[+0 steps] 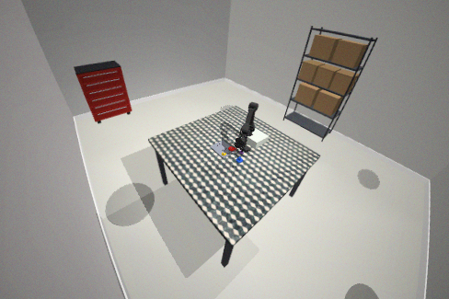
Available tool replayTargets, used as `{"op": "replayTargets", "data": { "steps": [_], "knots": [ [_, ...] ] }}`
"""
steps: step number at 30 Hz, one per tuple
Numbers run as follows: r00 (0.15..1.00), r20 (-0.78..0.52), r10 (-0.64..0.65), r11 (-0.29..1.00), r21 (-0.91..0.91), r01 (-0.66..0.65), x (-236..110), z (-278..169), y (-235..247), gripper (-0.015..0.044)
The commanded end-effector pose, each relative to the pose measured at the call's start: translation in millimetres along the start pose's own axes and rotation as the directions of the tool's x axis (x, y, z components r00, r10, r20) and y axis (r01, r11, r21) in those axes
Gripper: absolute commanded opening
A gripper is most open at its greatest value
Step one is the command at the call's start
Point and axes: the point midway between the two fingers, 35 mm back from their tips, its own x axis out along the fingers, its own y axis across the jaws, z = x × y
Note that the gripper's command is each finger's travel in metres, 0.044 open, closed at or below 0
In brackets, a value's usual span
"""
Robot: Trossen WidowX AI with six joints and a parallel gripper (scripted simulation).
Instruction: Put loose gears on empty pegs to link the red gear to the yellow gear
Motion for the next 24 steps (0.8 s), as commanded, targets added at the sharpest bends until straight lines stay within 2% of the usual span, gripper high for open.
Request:
{"op": "replayTargets", "data": {
  "steps": [1, 24],
  "knots": [
    [1.000, 0.009, 0.011, 1.000, -0.001, -0.011, -11.8, 4.2, 3.1, 0.0000],
    [1.000, 0.009, 0.012, 1.000, -0.001, -0.012, -73.3, 9.1, 2.4, 0.0000]
  ]
}}
